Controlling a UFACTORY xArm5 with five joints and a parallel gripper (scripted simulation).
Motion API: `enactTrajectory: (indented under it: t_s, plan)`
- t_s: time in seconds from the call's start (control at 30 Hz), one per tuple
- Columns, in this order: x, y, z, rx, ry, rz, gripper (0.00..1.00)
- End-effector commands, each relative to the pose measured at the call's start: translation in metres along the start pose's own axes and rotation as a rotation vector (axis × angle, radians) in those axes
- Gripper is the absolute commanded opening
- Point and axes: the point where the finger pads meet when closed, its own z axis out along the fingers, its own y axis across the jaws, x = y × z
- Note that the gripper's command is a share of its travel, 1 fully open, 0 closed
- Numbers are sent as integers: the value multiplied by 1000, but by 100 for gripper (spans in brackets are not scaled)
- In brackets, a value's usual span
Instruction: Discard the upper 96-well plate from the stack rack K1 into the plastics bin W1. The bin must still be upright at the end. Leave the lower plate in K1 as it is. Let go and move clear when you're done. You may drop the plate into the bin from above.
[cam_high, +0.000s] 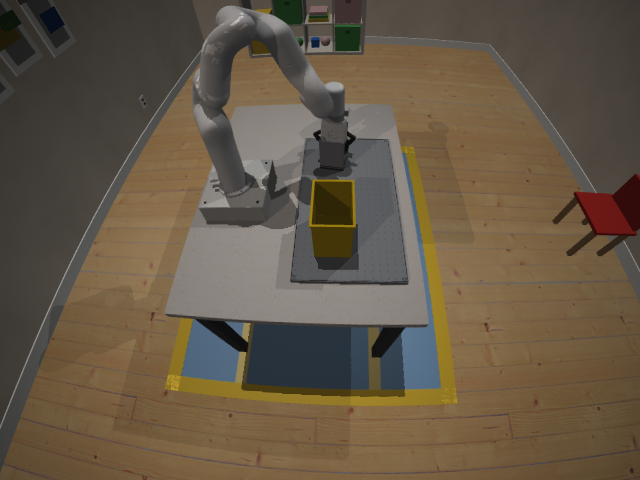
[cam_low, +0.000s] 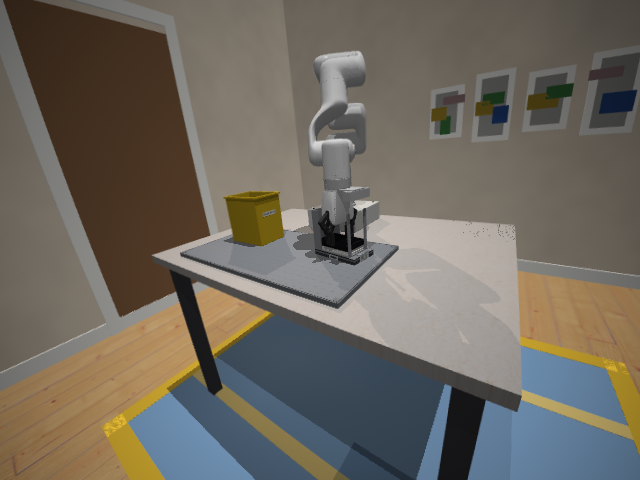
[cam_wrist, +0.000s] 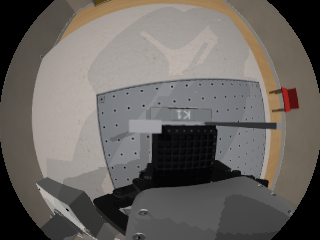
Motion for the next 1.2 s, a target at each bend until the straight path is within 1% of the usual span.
enactTrajectory:
  t_s: [0.0, 0.47, 1.17]
  plan:
    - [1, 1, -1, -3, 2, 0, 0]
    - [1, 1, -1, -3, 2, 0, 0]
    - [1, 1, -14, -3, 2, 0, 0]
